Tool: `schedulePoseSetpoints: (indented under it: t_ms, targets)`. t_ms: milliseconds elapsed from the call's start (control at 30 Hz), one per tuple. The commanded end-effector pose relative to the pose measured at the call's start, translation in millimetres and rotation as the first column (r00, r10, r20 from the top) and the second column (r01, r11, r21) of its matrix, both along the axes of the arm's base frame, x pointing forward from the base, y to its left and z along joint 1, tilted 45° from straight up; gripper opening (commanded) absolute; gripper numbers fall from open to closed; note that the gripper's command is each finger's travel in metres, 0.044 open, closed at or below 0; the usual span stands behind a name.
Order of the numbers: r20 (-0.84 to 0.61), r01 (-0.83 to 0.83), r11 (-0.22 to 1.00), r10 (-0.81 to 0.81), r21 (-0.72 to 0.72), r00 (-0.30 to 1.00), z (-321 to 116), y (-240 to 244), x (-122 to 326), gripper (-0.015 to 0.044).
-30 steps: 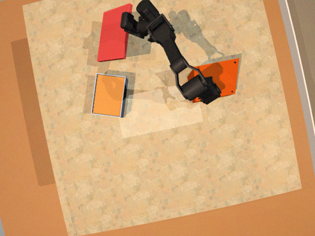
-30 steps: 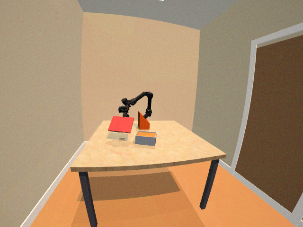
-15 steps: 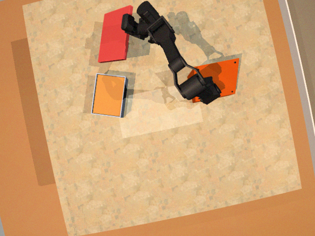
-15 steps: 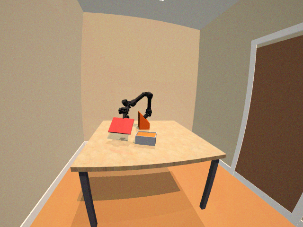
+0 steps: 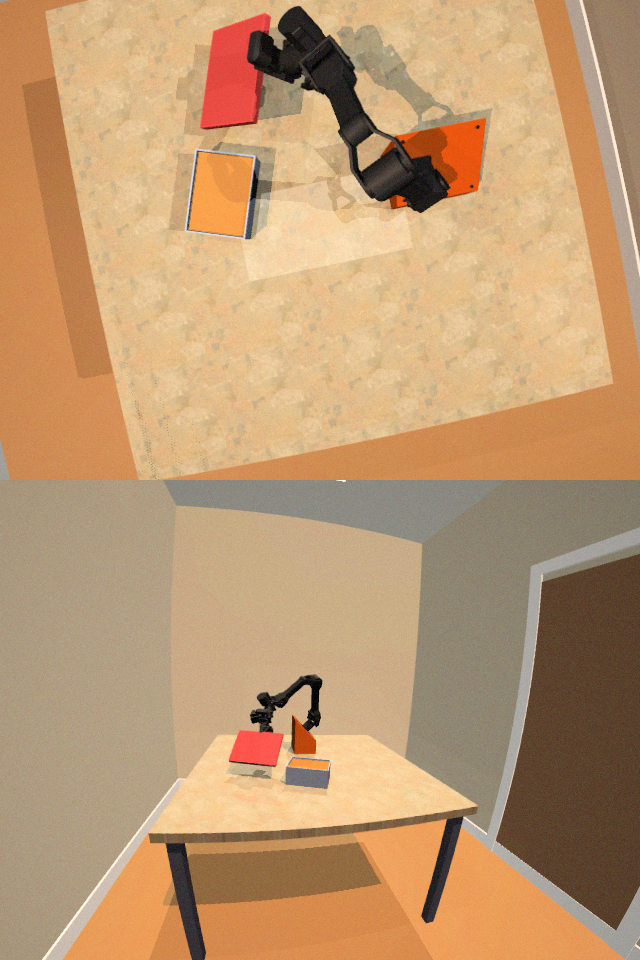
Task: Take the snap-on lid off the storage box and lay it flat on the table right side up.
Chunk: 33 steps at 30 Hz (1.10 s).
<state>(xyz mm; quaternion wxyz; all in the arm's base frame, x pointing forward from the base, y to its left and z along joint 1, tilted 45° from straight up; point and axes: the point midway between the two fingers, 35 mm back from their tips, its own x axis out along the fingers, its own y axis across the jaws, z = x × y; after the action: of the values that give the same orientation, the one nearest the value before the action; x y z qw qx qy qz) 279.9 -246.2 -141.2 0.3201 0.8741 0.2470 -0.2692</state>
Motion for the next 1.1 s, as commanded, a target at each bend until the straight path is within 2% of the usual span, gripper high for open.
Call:
schedulePoseSetpoints:
  t_ms: [0, 1067]
  targets:
    - [0.0, 0.004, 1.0, -0.004, 0.004, 1.0, -3, 3, 0, 0.0]
    - [0.001, 0.004, 1.0, -0.004, 0.005, 1.0, -21, 21, 0, 0.0]
